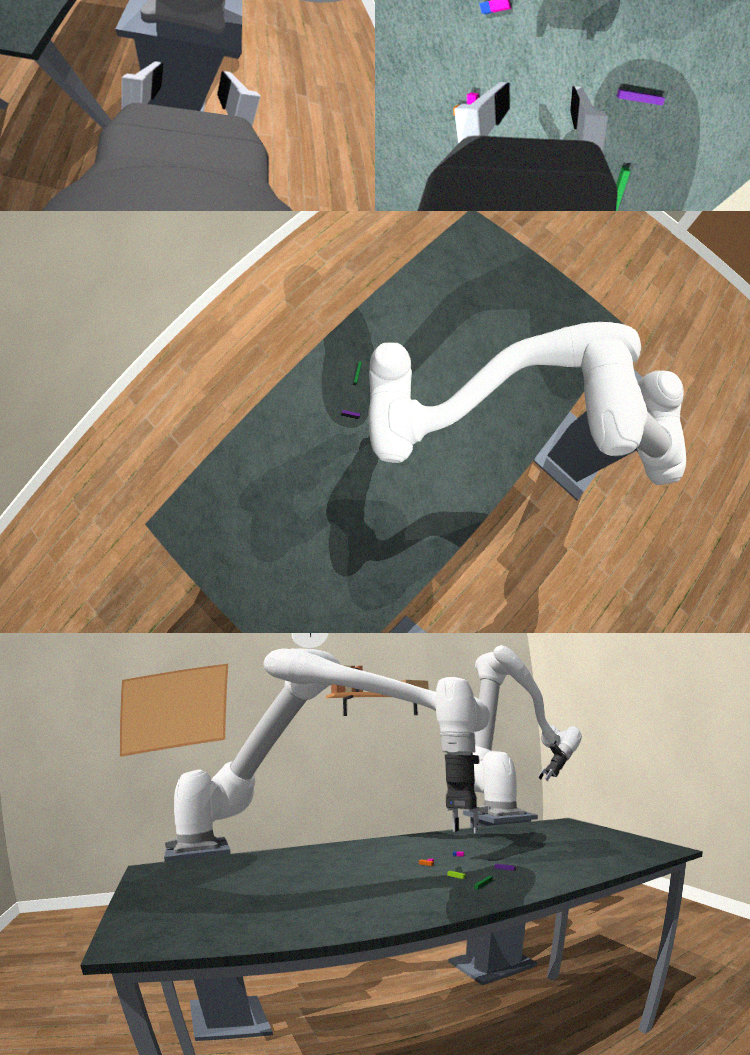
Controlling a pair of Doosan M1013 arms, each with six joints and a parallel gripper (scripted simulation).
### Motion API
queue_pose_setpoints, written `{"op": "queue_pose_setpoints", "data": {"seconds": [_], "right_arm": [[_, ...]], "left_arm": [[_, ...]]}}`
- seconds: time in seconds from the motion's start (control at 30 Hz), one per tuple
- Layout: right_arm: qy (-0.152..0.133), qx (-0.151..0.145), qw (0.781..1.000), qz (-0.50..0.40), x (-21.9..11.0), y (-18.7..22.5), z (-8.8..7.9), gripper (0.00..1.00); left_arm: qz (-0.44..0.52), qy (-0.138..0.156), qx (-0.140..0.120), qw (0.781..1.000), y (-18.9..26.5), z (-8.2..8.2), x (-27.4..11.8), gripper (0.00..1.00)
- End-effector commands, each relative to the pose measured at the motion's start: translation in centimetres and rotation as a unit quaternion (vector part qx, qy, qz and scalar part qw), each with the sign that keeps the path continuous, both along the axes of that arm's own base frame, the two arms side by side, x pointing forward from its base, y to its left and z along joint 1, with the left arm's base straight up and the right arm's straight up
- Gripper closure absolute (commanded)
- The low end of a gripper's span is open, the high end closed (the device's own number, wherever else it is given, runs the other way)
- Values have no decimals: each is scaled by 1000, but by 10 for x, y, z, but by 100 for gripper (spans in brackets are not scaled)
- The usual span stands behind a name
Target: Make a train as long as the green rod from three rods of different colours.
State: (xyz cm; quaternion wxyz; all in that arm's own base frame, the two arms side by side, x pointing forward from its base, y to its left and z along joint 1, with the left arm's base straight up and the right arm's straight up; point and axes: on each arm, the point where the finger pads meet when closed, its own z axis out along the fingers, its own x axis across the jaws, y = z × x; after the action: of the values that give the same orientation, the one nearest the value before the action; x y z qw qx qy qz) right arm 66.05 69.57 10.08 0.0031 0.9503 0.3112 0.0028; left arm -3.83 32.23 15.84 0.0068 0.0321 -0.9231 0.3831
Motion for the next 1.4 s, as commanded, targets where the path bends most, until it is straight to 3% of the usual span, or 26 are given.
{"op": "queue_pose_setpoints", "data": {"seconds": [0.0,0.3,0.37,0.87,0.93,1.13,1.37], "right_arm": [[3,2,996,84,11,-8,0,0],[3,2,973,232,32,-26,-3,0],[3,2,973,232,32,-26,-3,0],[3,0,874,486,76,-63,-9,0],[3,0,874,486,76,-63,-9,0],[3,0,813,583,95,-80,-11,0],[3,0,796,605,101,-84,-12,0]], "left_arm": [[0,0,0,1000,0,0,0,0],[0,0,0,1000,0,0,0,0],[0,0,0,1000,0,0,0,0],[0,0,0,1000,0,0,0,0],[0,0,0,1000,0,0,0,0],[0,0,0,1000,0,0,0,0],[0,0,0,1000,0,0,0,0]]}}
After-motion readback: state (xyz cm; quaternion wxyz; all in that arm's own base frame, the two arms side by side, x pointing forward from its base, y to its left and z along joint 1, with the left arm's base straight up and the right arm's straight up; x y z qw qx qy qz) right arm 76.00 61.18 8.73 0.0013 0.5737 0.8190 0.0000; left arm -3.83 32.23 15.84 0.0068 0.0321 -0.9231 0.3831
